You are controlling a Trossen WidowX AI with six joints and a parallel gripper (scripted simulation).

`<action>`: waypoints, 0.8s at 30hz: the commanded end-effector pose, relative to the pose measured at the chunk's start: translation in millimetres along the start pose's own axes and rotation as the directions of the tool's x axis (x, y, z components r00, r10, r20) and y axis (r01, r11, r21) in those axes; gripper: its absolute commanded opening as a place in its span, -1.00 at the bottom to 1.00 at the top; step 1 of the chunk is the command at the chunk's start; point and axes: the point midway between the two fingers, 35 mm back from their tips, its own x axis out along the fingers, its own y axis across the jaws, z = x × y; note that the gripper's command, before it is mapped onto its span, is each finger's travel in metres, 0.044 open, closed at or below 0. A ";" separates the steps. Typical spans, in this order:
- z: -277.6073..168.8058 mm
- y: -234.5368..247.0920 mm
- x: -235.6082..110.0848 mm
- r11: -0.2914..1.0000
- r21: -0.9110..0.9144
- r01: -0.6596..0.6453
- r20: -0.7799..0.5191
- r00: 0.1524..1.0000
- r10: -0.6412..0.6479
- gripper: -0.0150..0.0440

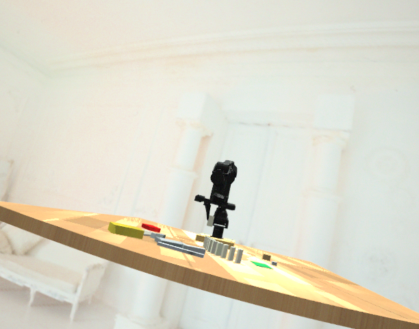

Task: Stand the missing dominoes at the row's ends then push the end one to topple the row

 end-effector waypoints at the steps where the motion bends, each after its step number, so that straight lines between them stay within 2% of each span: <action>1: -1.2 0.4 19.7 1.000 0.003 -0.002 -0.009 1.000 0.002 -0.13; 16: -9.6 3.3 86.4 1.000 0.003 -0.002 -0.010 1.000 0.002 -0.13; 24: -10.4 3.6 89.2 1.000 0.003 -0.002 -0.010 1.000 0.002 -0.13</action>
